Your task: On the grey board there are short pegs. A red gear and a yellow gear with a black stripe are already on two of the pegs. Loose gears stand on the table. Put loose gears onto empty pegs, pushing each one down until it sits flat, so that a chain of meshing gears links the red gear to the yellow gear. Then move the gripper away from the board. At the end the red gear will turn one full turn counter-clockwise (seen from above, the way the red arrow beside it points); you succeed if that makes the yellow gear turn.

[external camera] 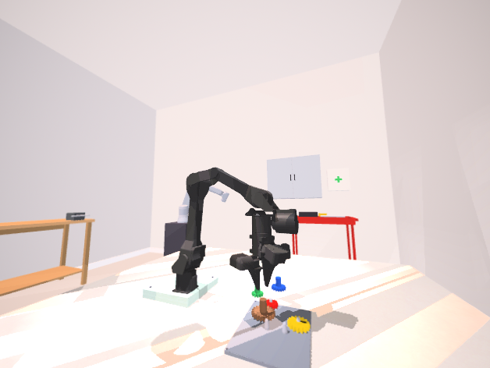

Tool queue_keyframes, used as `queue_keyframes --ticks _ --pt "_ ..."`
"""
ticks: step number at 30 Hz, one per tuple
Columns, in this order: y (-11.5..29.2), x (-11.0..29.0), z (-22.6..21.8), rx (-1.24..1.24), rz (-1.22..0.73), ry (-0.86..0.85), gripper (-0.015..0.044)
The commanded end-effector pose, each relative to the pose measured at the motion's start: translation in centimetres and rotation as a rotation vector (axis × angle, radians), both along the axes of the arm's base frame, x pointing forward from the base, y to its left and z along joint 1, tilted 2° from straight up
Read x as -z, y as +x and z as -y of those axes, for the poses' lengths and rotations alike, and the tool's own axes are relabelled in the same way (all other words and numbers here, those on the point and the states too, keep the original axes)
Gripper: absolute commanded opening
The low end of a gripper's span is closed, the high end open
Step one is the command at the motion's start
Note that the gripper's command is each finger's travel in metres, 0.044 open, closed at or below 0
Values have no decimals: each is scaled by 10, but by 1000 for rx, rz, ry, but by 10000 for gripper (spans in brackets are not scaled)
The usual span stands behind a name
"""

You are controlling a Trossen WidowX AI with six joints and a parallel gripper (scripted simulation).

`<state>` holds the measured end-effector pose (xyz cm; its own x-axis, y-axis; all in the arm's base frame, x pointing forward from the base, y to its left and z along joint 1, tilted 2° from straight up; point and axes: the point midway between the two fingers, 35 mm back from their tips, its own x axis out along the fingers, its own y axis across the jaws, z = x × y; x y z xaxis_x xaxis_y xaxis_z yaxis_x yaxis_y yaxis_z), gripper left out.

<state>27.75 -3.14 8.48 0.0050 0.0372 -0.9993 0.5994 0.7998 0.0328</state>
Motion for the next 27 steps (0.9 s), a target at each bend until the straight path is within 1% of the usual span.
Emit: queue_keyframes --ticks 1,2,4,6,9,12,13,15,17,22,27 --pt "1 -12 1 11 12 -1 140" --pt "1 -4 -1 2 7 -1 166" --pt "5 -5 -9 2 7 -2 219" --pt "12 -6 -27 2 9 -5 271" --pt "23 -9 -68 1 14 -9 350" --pt "28 -11 -115 56 13 1 429" --pt "28 -11 -131 75 13 5 440" --pt "26 -12 -165 112 10 12 440" --pt "22 -12 -186 136 8 17 440" --pt "17 -12 -187 139 7 18 440" --pt "18 1 -187 139 7 18 440"
